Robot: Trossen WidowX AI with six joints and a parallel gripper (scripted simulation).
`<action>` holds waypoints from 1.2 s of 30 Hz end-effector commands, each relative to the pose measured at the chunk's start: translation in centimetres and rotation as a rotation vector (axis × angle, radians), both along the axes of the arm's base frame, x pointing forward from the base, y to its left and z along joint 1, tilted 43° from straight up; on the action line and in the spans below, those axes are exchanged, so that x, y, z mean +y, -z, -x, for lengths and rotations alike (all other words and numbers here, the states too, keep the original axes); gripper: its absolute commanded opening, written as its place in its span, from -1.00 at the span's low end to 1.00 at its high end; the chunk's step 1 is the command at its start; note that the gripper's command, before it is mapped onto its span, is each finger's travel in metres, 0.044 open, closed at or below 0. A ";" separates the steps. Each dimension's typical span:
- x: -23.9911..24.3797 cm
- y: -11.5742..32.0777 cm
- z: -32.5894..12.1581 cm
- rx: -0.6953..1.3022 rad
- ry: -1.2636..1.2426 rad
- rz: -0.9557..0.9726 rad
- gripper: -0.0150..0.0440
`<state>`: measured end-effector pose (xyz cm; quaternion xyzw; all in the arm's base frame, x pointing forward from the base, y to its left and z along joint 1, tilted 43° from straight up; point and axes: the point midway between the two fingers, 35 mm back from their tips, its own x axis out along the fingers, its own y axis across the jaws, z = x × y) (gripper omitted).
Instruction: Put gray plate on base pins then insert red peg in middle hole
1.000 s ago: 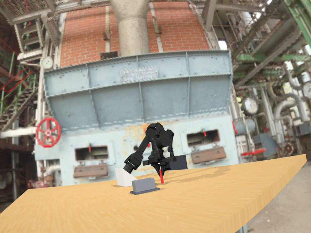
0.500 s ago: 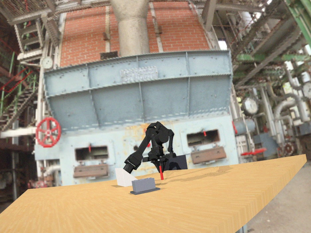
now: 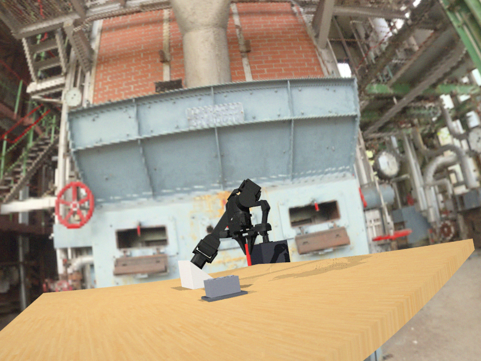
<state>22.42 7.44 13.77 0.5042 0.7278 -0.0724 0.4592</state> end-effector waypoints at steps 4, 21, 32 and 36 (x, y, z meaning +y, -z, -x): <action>-0.3 -0.2 -0.2 0.000 -0.001 0.001 -0.49; -2.7 1.6 -3.9 -0.005 -0.004 0.011 -0.49; -4.4 3.1 -6.3 -0.004 -0.005 0.011 -0.49; -5.1 3.7 -7.1 -0.004 -0.005 0.011 -0.49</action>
